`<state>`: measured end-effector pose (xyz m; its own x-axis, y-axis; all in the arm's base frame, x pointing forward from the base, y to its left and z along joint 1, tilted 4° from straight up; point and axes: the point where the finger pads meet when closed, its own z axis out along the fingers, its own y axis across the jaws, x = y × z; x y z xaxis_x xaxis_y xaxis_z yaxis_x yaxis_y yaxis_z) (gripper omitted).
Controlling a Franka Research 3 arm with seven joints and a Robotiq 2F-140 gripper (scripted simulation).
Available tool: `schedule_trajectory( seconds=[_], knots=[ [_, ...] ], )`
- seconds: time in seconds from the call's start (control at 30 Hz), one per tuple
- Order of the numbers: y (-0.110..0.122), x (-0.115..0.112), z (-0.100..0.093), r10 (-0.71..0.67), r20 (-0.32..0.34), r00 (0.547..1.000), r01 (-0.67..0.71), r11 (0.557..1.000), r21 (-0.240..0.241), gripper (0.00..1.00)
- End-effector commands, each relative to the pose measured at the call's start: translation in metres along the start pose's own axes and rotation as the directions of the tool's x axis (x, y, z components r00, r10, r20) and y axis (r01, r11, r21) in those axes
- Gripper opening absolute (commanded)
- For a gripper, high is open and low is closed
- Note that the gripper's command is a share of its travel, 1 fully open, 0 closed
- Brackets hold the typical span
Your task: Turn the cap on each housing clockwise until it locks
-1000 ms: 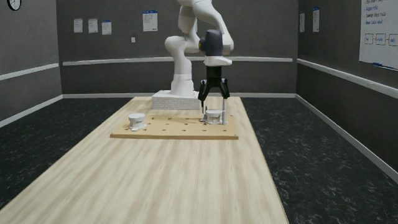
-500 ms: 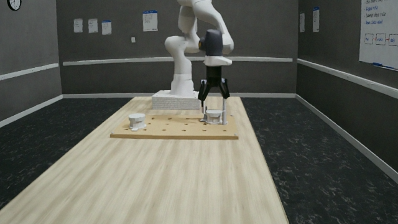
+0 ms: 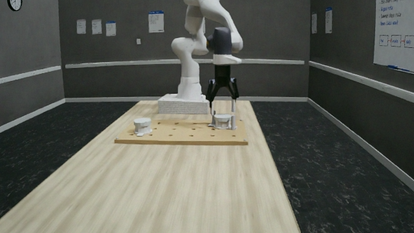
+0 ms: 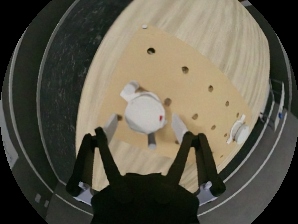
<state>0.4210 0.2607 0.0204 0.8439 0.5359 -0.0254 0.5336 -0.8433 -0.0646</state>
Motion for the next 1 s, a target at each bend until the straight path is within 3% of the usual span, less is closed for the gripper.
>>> schedule_trajectory(
  seconds=[0.0, 0.6, 0.97],
  knots=[
    [-0.001, -0.002, -0.007, 0.006, 0.008, 1.000, -0.006, 1.000, -0.001, 0.78],
    [-0.001, -0.002, -0.039, 0.006, 0.008, 1.000, -0.005, 1.000, -0.001, 0.78],
    [-0.001, -0.002, -0.048, 0.006, 0.008, 1.000, -0.005, 1.000, -0.001, 0.78]
  ],
)
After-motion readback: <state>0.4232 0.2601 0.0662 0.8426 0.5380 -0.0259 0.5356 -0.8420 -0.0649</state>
